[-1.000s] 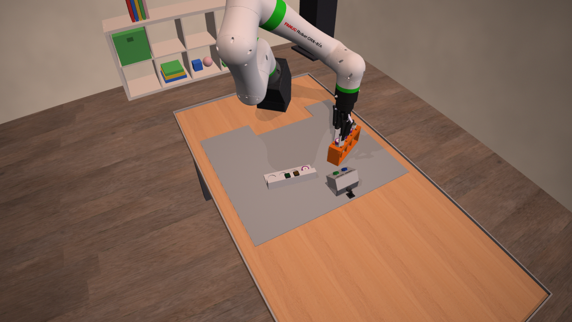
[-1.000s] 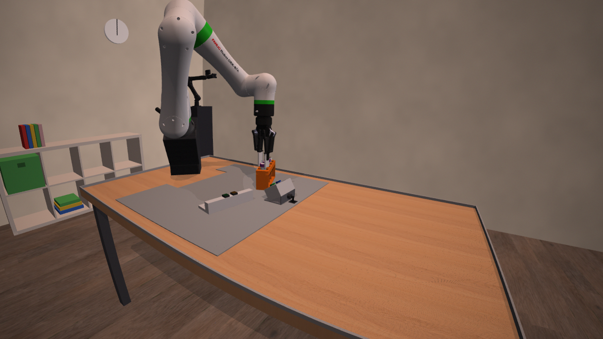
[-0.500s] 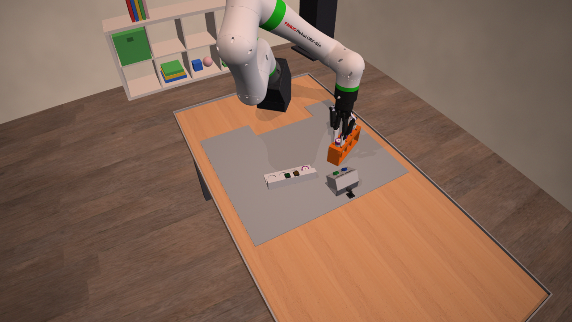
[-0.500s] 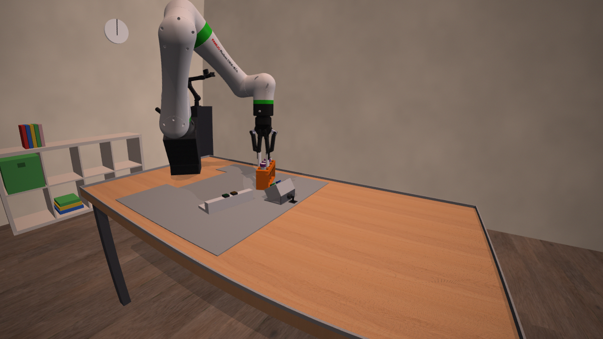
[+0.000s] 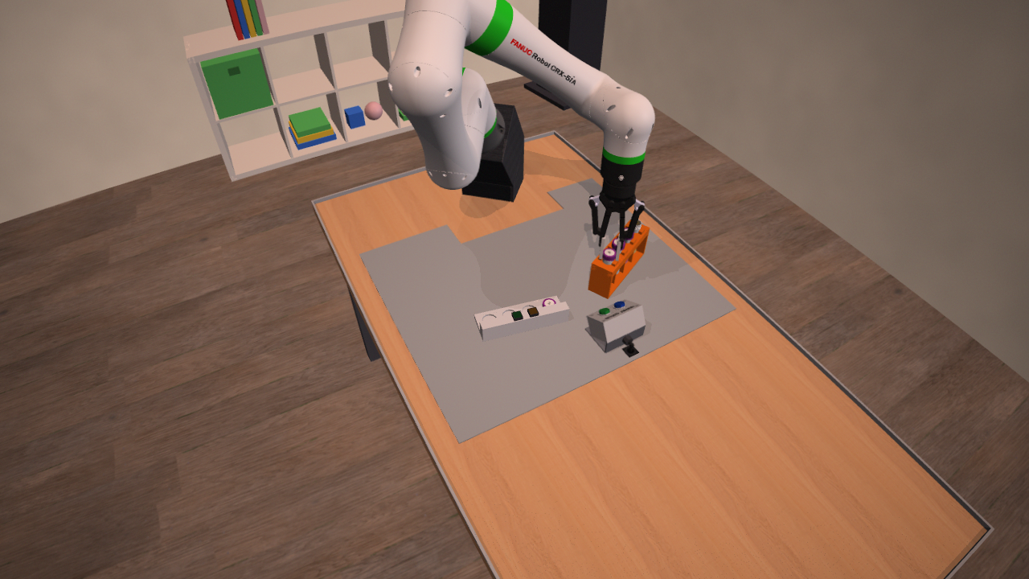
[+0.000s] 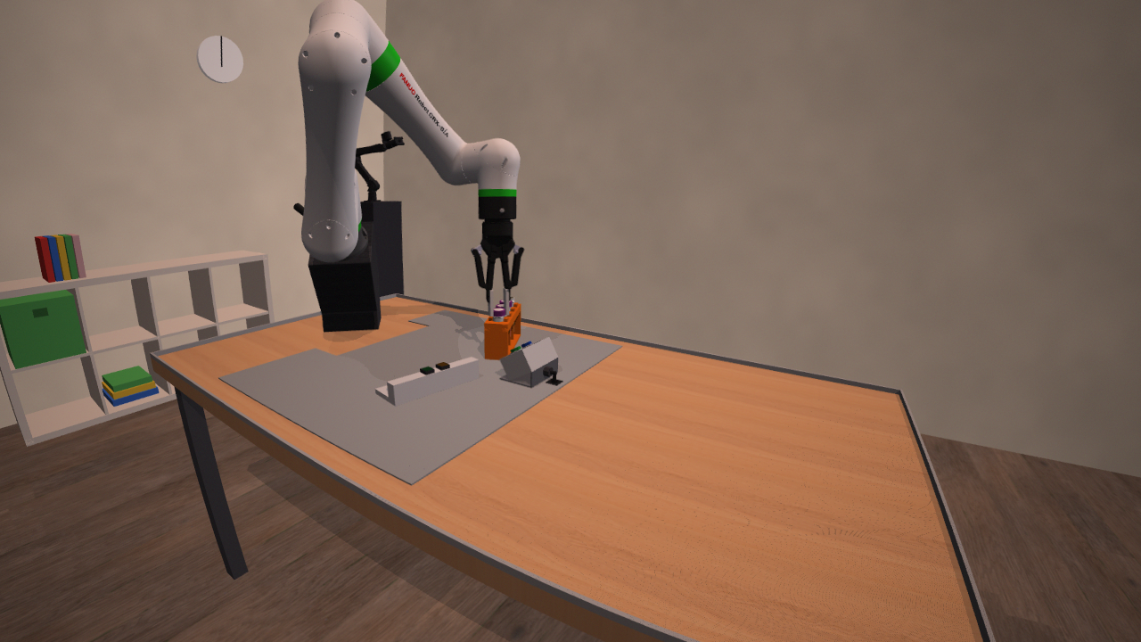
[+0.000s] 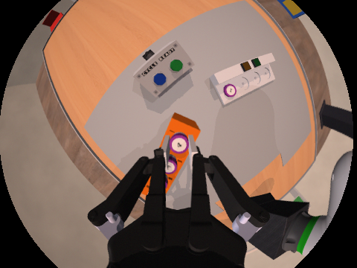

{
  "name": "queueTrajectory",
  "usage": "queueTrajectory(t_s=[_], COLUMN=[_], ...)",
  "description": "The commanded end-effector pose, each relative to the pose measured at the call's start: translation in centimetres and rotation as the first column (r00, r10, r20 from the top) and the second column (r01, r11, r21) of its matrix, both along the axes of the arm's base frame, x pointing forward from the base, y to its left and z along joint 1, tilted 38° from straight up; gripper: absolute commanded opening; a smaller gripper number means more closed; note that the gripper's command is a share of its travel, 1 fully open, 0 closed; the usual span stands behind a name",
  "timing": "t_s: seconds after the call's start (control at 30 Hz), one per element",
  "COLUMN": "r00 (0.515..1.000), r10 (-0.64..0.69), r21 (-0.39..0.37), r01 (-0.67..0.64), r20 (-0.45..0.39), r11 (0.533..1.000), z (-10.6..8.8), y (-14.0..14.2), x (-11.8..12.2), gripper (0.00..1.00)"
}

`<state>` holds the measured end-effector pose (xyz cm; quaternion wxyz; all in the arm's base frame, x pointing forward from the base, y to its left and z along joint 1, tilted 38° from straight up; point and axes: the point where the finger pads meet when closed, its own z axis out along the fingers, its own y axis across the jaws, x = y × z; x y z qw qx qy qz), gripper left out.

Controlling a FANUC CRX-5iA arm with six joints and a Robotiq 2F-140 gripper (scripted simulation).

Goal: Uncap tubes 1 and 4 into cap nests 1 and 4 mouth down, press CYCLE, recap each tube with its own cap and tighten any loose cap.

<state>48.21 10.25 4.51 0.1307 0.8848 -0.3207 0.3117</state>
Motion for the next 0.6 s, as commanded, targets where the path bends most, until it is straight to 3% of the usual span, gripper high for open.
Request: queueTrajectory(t_s=[0.0,0.17,0.2,0.53,0.57], r00=[0.996,0.996,0.996,0.996,0.999], r10=[0.057,0.057,0.057,0.057,-0.006], r21=[-0.028,-0.028,-0.028,-0.028,0.008], r01=[-0.059,-0.059,-0.059,-0.059,0.007], r20=[-0.068,-0.068,-0.068,-0.068,-0.031], r11=[0.998,0.998,0.998,0.998,1.000], z=[0.04,0.04,0.04,0.04,0.04], y=[-0.01,-0.01,-0.01,-0.01,-0.01], x=[0.02,0.02,0.02,0.02,0.02], gripper=[0.00,0.00,0.35,0.35,0.35])
